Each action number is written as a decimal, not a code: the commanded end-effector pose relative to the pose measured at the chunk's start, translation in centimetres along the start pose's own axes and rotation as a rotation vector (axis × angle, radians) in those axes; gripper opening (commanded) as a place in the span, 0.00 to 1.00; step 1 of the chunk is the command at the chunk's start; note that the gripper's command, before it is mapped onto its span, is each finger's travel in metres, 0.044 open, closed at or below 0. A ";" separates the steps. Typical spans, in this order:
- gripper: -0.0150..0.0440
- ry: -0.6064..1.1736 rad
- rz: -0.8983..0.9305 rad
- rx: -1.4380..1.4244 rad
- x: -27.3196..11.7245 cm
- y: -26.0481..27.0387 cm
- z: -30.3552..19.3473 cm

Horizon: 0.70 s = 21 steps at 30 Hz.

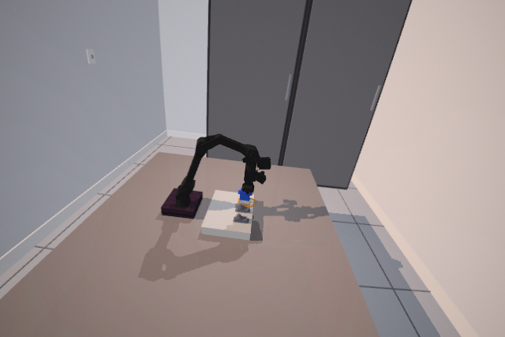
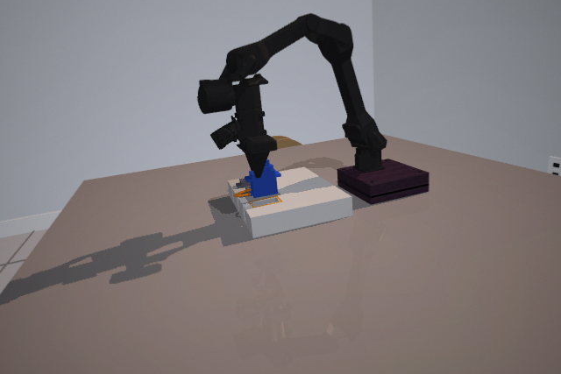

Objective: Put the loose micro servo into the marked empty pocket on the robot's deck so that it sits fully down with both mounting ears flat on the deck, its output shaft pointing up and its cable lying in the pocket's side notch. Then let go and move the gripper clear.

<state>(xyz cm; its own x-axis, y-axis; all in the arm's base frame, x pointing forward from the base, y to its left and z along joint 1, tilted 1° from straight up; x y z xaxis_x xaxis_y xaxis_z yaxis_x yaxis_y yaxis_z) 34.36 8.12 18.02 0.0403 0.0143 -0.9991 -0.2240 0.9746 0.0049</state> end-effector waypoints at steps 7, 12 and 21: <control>0.25 0.001 -0.002 -0.003 1.1 0.0 0.0; 0.25 0.001 -0.002 -0.003 1.1 0.0 0.0; 0.25 0.001 -0.002 -0.003 1.5 0.0 0.0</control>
<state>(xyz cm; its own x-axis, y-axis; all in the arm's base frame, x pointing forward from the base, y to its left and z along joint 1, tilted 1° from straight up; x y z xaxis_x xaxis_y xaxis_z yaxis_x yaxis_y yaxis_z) 34.38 8.12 16.77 0.0386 0.0139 -0.9992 -0.2241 0.9746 0.0049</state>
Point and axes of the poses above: the point midway between the two fingers, 35 mm back from their tips, its own x axis out along the fingers, its own y axis across the jaws, z = x × y, the point moved 7 cm from there along -x, back along the fingers, and after that the axes turned 14 degrees about -x, right-handed, at the moved point
